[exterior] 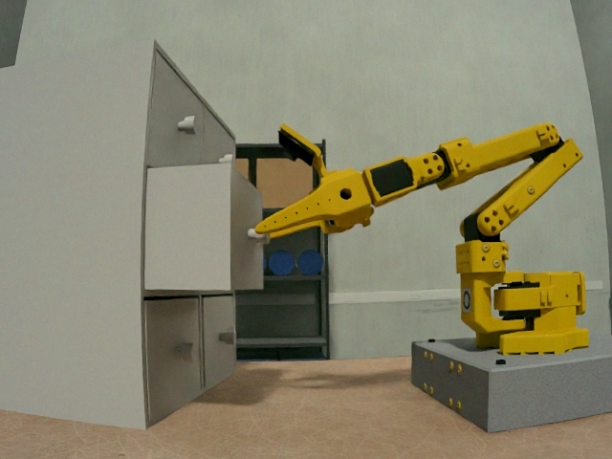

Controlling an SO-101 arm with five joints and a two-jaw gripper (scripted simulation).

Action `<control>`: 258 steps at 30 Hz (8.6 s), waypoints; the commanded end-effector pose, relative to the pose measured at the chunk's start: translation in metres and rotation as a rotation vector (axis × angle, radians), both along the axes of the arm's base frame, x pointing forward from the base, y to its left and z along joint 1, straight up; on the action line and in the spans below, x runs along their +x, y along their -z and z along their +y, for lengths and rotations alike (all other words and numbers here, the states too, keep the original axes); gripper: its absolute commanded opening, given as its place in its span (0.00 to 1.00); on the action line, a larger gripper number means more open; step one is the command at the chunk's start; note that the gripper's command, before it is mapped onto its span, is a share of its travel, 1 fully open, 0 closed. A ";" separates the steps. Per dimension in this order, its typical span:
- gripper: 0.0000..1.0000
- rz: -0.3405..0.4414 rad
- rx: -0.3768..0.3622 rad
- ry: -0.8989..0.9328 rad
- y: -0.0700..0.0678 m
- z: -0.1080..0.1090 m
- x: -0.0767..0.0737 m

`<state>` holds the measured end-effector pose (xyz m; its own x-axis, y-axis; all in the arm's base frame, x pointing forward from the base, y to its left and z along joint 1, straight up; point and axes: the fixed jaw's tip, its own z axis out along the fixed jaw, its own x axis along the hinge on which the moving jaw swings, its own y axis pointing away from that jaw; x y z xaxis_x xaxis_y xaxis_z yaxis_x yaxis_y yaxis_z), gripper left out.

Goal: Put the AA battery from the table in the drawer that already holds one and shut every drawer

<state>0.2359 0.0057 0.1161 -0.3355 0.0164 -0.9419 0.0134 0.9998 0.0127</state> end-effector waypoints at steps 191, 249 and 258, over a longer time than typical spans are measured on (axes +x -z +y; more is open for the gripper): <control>0.09 0.011 -0.002 0.050 0.002 -0.016 0.072; 0.21 0.025 -0.021 0.023 0.003 -0.008 0.021; 0.21 0.166 -0.023 0.023 0.012 -0.009 0.007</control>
<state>0.2485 -0.0046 0.1044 -0.4479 0.0128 -0.8940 0.0457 0.9989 -0.0086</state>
